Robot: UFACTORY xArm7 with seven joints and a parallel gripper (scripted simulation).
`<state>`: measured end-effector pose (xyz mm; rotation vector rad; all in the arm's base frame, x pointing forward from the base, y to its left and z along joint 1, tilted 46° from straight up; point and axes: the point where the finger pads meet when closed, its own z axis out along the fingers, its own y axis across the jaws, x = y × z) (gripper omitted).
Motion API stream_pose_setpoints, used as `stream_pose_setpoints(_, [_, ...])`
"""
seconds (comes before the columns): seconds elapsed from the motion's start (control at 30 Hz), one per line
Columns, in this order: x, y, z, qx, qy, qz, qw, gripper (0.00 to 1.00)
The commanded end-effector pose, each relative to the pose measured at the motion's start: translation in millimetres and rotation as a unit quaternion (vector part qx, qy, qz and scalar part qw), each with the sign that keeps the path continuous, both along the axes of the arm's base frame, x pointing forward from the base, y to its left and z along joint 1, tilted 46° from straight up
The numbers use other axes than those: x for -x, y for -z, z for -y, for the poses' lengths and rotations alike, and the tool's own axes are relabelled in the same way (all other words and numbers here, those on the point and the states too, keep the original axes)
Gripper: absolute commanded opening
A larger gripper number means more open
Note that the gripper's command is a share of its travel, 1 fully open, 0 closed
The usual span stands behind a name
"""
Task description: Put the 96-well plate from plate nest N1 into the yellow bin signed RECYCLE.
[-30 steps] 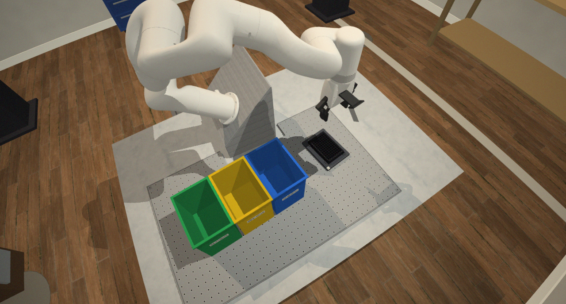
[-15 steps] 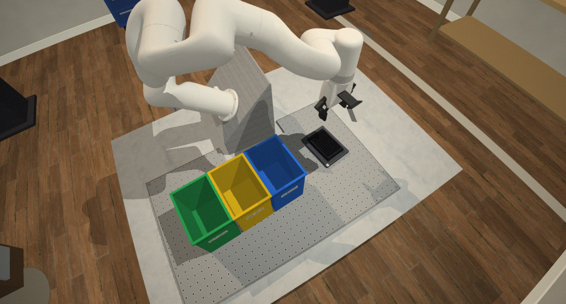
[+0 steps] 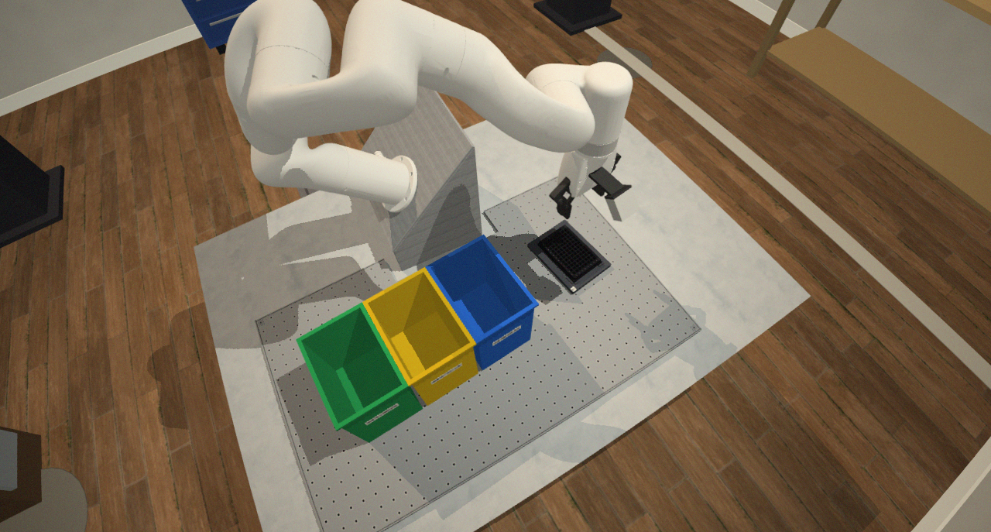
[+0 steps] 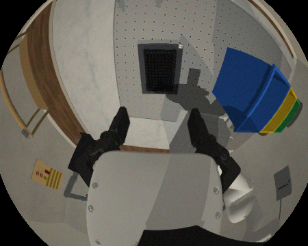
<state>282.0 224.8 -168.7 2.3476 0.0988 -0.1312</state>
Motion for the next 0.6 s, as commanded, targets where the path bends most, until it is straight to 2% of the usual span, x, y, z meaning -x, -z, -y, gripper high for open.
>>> stream_pose_setpoints(0.0, [-0.5,2.2,0.3,-0.002,-0.001,0.001,1.000,1.00])
stream_pose_setpoints(0.57, [1.1,19.8,18.0,-0.002,-0.001,0.001,1.000,1.00])
